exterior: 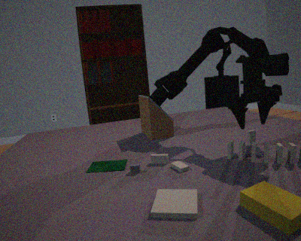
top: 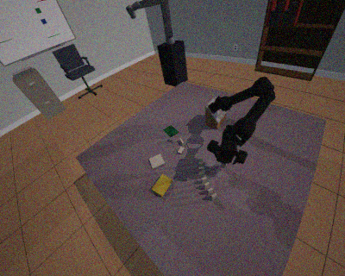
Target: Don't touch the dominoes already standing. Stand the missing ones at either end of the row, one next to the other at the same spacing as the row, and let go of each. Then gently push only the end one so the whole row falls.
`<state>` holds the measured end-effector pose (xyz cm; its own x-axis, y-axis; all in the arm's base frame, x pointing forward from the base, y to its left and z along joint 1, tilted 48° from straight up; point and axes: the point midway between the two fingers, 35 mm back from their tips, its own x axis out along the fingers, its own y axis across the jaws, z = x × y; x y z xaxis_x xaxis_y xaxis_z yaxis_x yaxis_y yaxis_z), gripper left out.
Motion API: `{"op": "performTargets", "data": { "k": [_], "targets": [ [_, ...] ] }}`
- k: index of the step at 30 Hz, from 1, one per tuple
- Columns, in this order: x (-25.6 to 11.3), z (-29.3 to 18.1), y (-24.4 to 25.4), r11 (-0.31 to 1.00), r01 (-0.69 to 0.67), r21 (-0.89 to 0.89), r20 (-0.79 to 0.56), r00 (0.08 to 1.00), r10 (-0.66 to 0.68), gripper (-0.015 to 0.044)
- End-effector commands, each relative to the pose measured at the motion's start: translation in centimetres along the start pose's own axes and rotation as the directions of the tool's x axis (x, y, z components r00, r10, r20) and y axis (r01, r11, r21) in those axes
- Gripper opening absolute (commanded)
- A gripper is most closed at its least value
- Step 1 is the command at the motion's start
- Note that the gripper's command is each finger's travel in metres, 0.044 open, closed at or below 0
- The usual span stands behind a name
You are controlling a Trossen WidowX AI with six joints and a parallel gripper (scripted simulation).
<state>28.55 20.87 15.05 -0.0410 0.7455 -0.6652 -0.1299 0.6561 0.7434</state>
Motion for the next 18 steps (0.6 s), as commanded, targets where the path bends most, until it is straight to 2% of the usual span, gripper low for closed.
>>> {"op": "performTargets", "data": {
  "k": [1,15,18],
  "targets": [
    [2.4,-0.3,-0.2,1.000,0.003,0.009,-0.004,1.000,-0.002,0.0440],
    [3.9,-0.3,-0.2,1.000,0.001,0.009,-0.004,1.000,-0.001,0.0440],
    [3.9,-0.3,-0.2,1.000,0.001,0.009,-0.004,1.000,-0.001,0.0361]
  ]
}}
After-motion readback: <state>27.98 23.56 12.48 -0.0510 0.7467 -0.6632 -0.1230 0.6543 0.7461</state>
